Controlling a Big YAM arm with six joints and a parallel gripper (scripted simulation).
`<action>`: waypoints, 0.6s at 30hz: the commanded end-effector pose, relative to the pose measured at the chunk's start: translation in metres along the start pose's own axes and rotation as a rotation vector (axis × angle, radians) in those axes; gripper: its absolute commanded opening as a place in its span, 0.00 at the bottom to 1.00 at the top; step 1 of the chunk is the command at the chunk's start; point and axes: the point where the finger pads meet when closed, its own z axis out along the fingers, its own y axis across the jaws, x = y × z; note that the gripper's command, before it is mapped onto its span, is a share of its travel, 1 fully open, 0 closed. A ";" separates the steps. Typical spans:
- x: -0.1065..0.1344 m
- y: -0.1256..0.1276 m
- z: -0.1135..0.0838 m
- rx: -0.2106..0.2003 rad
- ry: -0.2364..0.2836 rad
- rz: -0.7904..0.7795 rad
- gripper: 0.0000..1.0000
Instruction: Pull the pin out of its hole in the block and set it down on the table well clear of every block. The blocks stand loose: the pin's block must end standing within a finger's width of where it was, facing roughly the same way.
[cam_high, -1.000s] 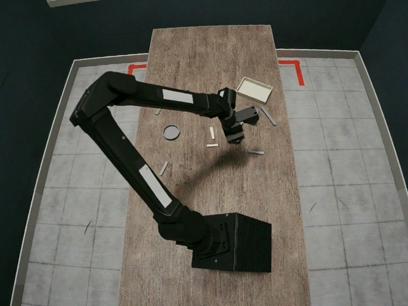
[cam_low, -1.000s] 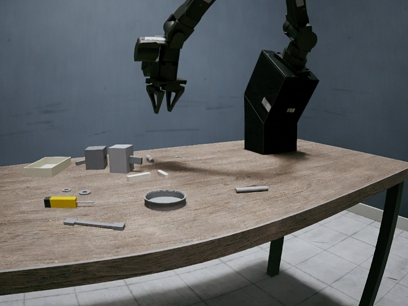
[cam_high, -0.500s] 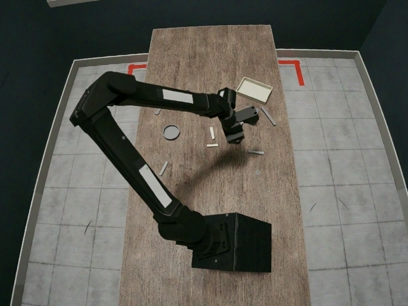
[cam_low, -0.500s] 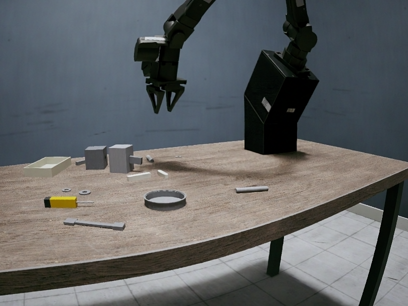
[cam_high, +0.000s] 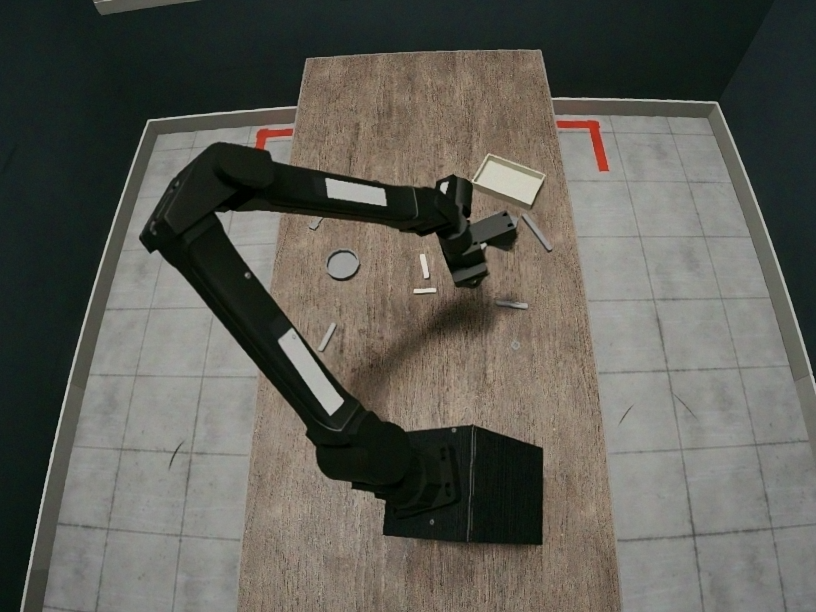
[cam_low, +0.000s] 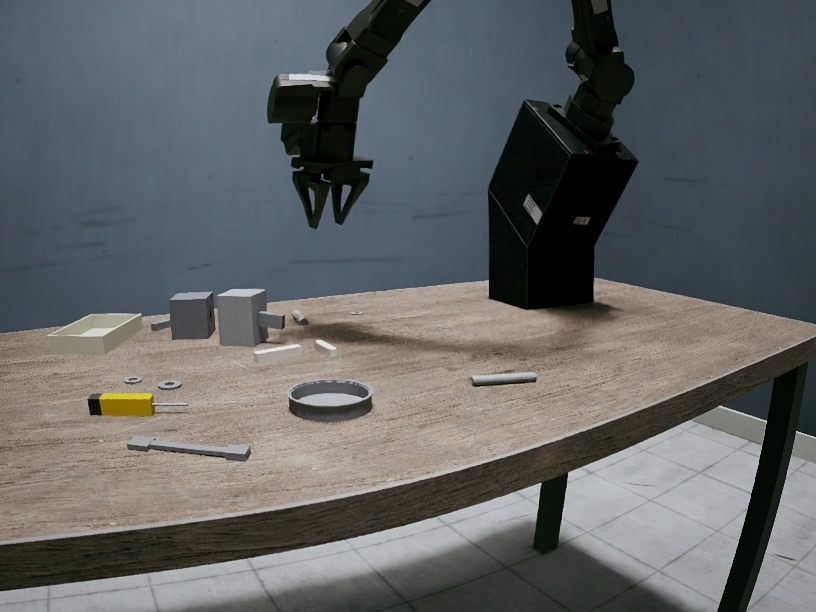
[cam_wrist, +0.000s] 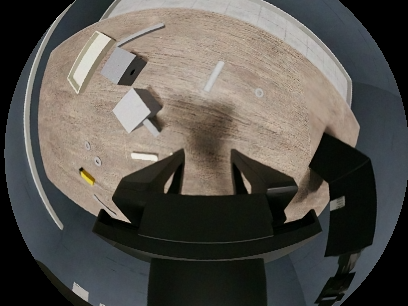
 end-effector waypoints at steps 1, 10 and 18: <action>-0.004 0.014 0.001 -0.009 0.011 -0.063 0.47; 0.002 0.053 0.013 -0.054 0.112 -0.339 0.47; 0.006 0.077 0.020 -0.097 0.171 -0.512 0.47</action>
